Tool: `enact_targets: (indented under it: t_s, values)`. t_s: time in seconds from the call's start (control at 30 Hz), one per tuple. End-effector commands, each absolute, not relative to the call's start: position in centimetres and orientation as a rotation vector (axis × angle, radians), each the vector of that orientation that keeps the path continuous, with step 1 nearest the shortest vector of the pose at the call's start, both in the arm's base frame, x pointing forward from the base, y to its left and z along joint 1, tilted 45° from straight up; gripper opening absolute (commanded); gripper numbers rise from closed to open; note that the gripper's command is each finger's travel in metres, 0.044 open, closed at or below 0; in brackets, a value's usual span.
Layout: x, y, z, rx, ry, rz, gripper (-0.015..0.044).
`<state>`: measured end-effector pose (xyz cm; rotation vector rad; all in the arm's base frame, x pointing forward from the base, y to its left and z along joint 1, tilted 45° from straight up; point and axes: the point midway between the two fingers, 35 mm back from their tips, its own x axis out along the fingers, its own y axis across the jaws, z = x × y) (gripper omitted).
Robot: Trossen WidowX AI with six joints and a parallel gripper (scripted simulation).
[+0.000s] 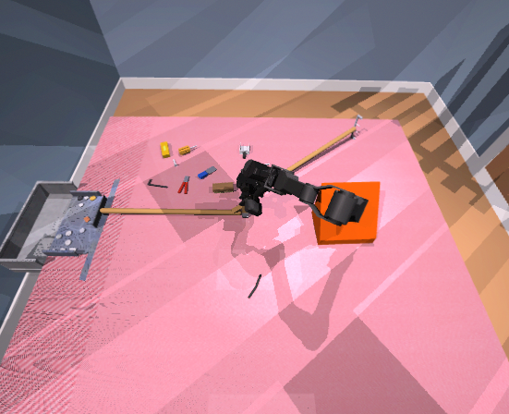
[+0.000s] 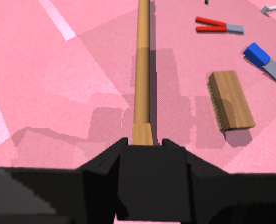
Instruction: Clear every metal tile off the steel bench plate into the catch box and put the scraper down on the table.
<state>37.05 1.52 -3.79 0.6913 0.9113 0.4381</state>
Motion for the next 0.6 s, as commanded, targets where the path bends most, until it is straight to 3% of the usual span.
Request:
enact_targets:
  t_s: [0.0,0.57]
  values:
    - [38.0,1.3,-3.6,0.687,0.9,0.436,0.0]
    - [39.7,1.0,-4.1,0.687,0.899,0.436,0.0]
